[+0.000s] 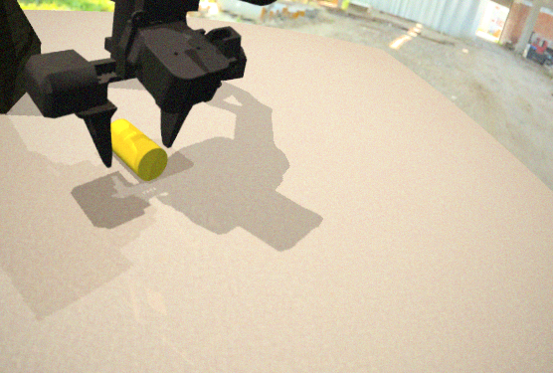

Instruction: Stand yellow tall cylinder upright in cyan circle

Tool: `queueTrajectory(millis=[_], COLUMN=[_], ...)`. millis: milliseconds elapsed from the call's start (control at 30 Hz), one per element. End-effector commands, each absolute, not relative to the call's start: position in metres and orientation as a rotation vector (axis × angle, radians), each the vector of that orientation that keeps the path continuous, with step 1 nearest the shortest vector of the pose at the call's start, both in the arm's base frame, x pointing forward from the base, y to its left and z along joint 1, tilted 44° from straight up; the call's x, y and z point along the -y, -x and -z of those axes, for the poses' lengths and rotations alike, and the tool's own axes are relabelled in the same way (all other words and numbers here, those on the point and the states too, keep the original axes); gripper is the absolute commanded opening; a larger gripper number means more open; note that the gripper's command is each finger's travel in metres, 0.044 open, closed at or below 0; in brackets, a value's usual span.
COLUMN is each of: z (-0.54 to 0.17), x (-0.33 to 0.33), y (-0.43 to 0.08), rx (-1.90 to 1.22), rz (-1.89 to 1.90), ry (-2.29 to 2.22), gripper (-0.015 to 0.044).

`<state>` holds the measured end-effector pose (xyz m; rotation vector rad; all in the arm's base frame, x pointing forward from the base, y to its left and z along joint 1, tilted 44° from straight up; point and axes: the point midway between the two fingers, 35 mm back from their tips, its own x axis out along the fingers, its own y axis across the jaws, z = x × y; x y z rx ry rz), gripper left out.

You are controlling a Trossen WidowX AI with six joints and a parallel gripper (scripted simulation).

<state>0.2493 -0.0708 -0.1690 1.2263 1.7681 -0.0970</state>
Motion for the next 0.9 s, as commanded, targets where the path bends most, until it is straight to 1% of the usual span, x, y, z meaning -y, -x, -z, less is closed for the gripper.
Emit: queueTrajectory(millis=[0, 67, 333, 533, 867], z=[0.173, 0.173, 0.173, 0.172, 0.152], x=[0.07, 0.07, 0.07, 0.071, 0.093], y=[-0.254, -0.254, -0.254, -0.254, -0.258], rx=[-1.735, -1.735, -1.735, -1.735, -1.733], rz=[0.103, 0.103, 0.103, 0.104, 0.108], ry=[-1.231, -1.231, -1.231, -1.23, -1.228], gripper=[0.0309, 0.0309, 0.0105, 0.0105, 0.0105])
